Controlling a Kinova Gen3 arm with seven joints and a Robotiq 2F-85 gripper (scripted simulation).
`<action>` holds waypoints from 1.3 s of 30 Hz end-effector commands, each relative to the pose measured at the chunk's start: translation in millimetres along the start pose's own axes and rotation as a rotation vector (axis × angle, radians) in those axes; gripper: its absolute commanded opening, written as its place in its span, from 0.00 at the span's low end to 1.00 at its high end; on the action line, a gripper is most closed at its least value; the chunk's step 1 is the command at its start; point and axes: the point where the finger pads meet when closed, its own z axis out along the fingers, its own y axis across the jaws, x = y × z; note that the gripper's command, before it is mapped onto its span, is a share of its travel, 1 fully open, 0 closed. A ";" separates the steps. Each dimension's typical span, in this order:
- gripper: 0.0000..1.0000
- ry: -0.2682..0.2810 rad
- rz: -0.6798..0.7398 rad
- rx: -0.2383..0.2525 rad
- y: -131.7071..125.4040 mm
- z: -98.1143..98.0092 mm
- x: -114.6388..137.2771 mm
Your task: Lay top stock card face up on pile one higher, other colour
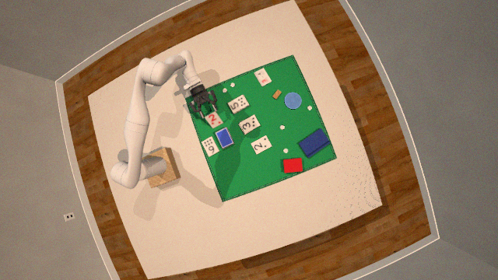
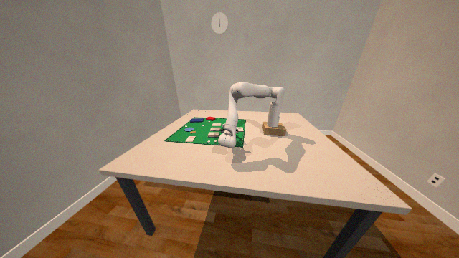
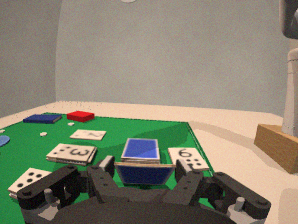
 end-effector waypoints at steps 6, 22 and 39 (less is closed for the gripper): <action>0.71 -0.002 0.001 0.000 -0.4 -0.5 0.6; 0.71 -0.029 0.001 0.000 -0.4 -0.9 0.6; 0.71 -0.124 0.001 -0.001 -0.4 -2.3 0.2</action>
